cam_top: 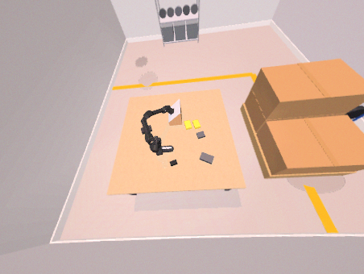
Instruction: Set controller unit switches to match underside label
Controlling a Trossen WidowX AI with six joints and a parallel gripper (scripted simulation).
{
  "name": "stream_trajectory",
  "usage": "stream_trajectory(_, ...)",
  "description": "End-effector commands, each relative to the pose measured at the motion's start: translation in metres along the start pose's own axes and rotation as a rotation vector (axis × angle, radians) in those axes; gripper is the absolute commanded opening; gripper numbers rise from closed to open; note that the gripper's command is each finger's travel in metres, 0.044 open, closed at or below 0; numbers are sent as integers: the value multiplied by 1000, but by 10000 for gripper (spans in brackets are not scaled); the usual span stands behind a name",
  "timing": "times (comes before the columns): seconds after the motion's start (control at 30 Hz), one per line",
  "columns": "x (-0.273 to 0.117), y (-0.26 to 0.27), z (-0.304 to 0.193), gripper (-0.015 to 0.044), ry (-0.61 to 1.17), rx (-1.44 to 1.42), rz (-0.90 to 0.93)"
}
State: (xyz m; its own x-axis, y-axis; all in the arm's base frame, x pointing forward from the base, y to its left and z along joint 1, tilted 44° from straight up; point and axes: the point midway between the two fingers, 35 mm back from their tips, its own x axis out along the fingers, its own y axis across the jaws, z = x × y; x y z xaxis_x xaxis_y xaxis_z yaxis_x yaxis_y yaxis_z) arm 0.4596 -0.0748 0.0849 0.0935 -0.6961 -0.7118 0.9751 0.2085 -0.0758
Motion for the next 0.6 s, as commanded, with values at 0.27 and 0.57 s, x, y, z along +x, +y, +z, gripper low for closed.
stream_trajectory(0.27,9,-1,-1,338,11,-19,-3)
stream_trajectory(0.57,16,-1,1,338,10,-19,-3)
